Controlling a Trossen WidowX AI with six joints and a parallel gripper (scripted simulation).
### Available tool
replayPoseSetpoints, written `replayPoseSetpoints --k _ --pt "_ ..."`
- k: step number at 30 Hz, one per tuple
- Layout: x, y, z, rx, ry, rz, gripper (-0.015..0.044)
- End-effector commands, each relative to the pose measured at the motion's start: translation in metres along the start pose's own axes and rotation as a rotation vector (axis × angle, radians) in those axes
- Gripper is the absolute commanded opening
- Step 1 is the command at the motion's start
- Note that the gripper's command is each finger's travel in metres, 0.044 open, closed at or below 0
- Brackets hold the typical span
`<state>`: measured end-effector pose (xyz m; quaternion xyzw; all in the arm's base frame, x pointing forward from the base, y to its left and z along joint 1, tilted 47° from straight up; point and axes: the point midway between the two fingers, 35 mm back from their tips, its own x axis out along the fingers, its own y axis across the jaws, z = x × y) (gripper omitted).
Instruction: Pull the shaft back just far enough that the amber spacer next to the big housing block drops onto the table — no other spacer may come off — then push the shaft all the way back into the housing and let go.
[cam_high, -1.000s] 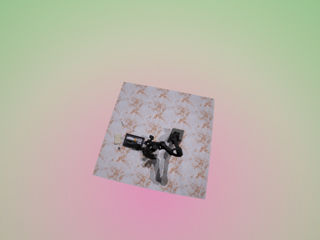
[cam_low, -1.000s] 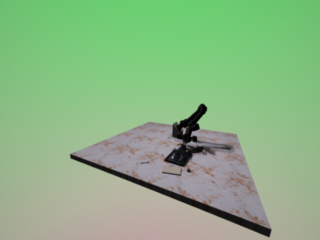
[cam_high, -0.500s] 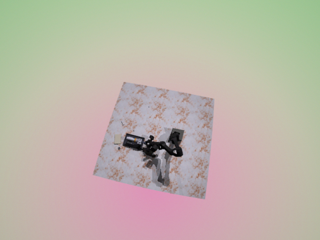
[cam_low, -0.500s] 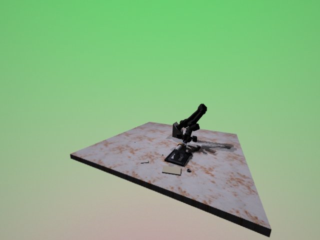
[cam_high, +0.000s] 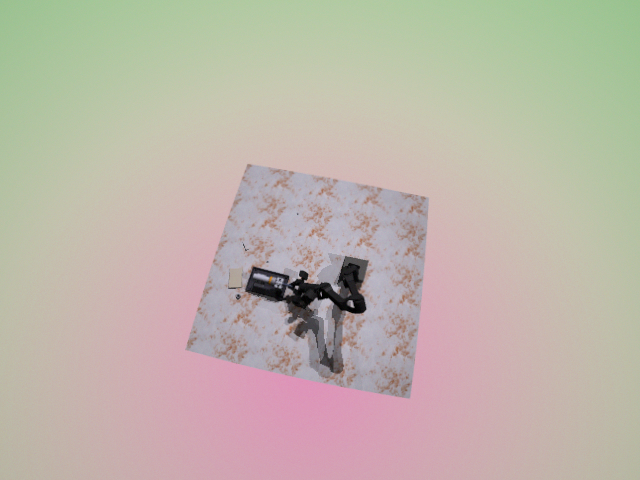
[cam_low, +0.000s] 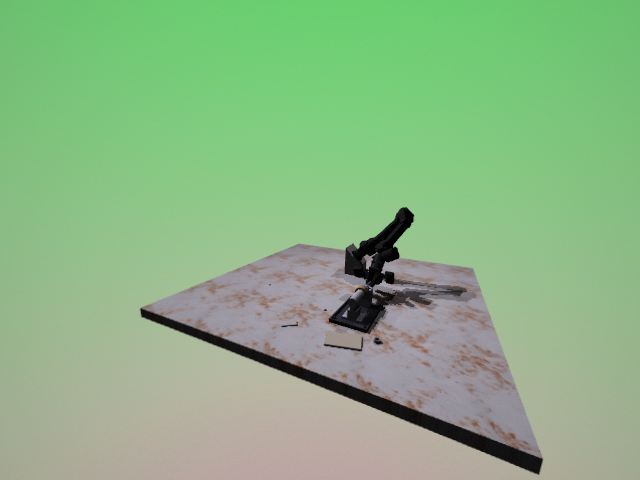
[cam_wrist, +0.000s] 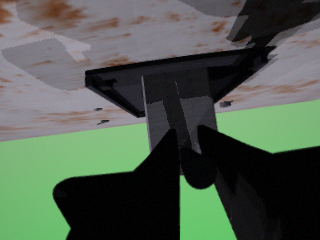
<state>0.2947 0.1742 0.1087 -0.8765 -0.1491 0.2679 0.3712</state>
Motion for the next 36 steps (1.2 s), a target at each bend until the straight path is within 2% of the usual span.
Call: replayPoseSetpoints --k 1,36 --pt "-0.0006 0.0003 0.0004 0.005 0.0 0.001 0.0" --pt "-0.0036 0.0003 0.0021 0.005 0.0 0.001 0.0"
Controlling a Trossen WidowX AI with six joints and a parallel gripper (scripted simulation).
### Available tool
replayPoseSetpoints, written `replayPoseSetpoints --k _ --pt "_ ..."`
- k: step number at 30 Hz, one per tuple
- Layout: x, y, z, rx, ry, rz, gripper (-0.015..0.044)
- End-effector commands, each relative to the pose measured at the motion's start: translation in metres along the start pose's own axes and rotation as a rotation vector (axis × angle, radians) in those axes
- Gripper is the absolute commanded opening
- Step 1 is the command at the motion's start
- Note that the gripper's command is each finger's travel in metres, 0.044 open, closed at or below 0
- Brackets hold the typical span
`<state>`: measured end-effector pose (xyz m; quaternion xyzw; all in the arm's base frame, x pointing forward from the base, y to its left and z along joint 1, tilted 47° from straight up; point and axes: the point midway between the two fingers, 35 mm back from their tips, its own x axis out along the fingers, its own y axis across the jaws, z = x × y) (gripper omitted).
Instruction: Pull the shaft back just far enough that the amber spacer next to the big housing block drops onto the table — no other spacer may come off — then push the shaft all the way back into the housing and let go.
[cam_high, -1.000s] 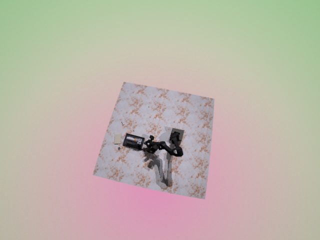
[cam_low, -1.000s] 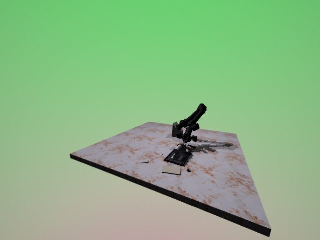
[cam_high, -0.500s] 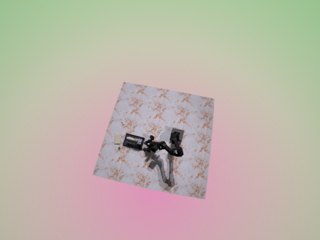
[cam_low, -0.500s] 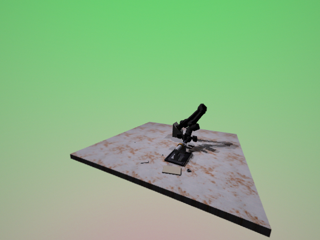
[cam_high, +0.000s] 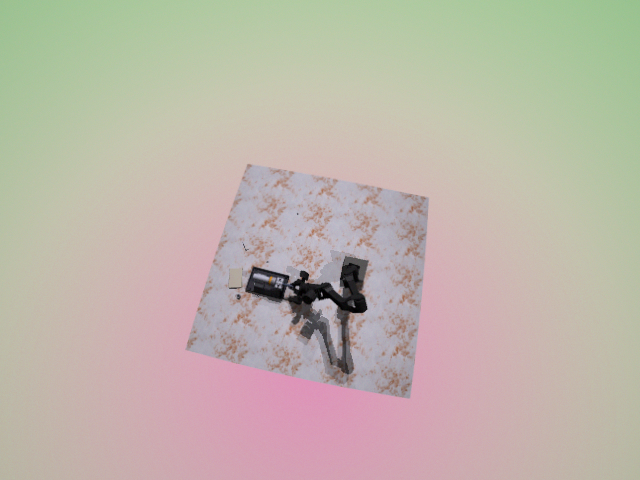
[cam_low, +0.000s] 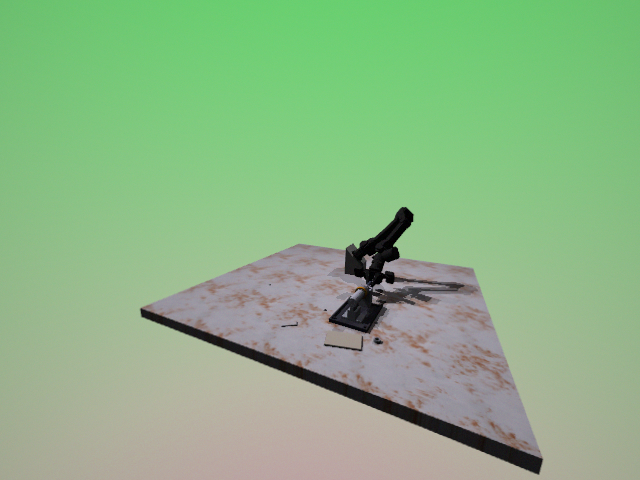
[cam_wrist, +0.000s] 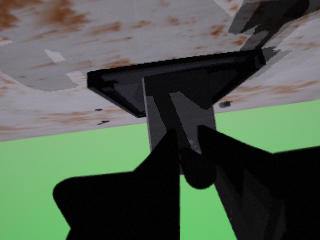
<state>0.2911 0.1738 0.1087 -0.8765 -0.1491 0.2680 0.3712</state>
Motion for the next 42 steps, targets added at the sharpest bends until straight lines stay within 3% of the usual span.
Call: replayPoseSetpoints --k 1,42 --pt "-0.0006 0.0003 0.0004 0.005 0.0 0.001 0.0" --pt "-0.0041 0.0003 0.0024 0.005 0.0 0.001 0.0"
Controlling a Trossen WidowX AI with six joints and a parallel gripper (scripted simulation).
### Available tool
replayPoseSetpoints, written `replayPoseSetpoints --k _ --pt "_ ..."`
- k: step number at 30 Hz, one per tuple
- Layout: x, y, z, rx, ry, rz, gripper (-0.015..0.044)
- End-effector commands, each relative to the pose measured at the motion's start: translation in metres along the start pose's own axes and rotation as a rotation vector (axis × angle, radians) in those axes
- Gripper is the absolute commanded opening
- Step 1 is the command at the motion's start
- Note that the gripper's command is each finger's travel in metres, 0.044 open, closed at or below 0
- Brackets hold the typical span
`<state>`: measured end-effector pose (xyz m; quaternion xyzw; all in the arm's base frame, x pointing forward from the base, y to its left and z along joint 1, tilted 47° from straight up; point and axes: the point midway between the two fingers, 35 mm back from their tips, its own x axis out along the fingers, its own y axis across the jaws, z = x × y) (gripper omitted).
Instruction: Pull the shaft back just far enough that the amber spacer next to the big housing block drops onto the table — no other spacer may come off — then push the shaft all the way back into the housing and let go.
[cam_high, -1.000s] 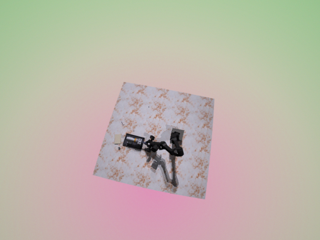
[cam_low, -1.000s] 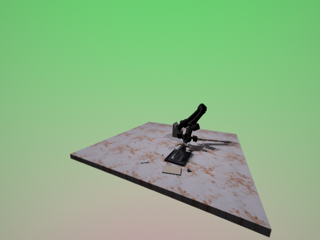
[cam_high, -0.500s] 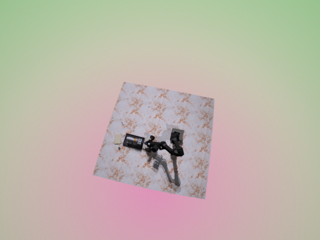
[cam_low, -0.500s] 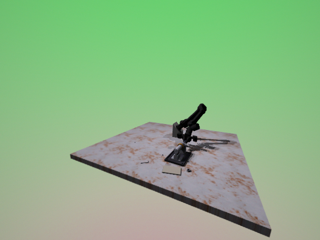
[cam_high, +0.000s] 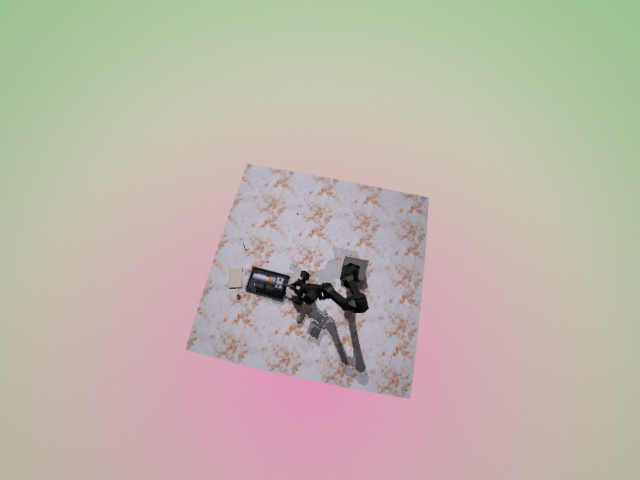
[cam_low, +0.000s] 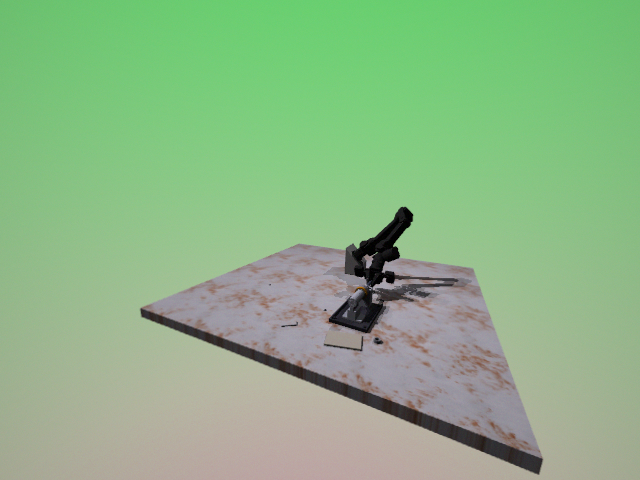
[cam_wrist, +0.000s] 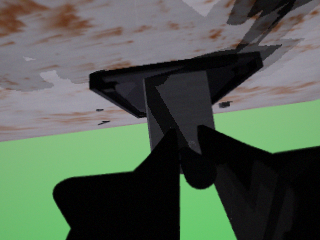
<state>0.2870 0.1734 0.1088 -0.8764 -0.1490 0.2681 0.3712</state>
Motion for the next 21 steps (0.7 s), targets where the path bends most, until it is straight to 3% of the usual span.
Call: replayPoseSetpoints --k 1,21 --pt "-0.0006 0.0003 0.0004 0.005 0.0 0.001 0.0" --pt "-0.0023 0.0003 0.0014 0.005 0.0 0.001 0.0"
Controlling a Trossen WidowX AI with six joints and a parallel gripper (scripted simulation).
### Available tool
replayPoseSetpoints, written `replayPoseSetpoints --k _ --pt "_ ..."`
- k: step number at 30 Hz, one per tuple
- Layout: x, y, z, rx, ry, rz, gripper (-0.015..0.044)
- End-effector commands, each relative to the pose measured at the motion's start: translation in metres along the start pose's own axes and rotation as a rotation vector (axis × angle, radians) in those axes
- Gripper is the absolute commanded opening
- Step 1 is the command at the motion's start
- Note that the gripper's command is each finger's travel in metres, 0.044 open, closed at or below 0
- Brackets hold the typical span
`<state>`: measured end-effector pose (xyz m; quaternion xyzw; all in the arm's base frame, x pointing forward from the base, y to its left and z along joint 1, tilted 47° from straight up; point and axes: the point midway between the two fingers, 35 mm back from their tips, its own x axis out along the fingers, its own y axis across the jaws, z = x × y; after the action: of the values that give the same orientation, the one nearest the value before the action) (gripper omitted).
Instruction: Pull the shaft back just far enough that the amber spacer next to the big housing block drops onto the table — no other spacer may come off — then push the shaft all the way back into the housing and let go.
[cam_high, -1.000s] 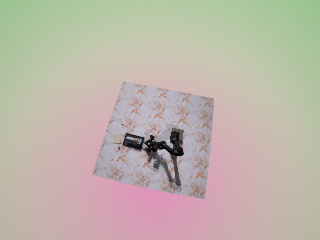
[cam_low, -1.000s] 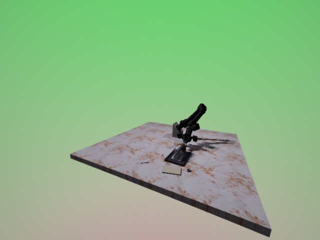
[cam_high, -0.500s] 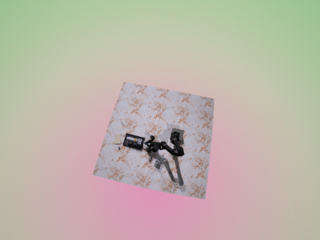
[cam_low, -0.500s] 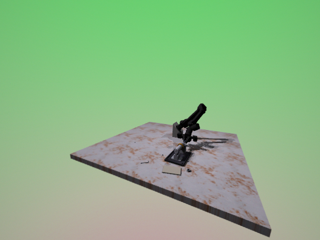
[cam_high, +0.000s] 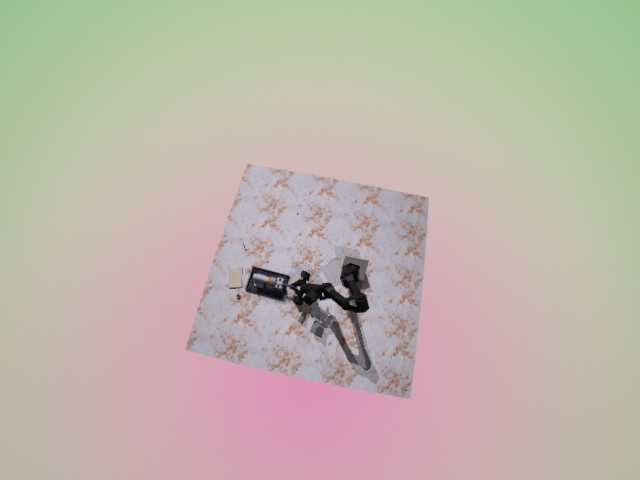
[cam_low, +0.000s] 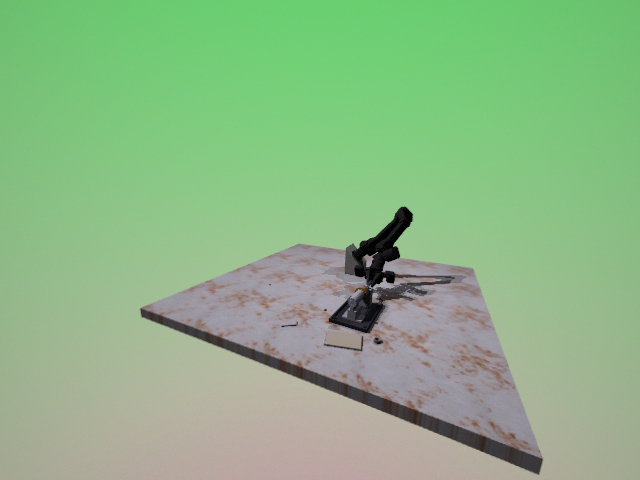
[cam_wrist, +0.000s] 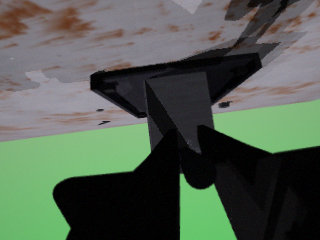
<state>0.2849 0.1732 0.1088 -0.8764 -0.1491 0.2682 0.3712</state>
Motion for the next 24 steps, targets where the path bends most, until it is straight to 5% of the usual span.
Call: replayPoseSetpoints --k 1,24 --pt "-0.0006 0.0004 0.0004 0.005 0.0 0.001 0.0" --pt "-0.0025 0.0004 0.0015 0.005 0.0 0.001 0.0"
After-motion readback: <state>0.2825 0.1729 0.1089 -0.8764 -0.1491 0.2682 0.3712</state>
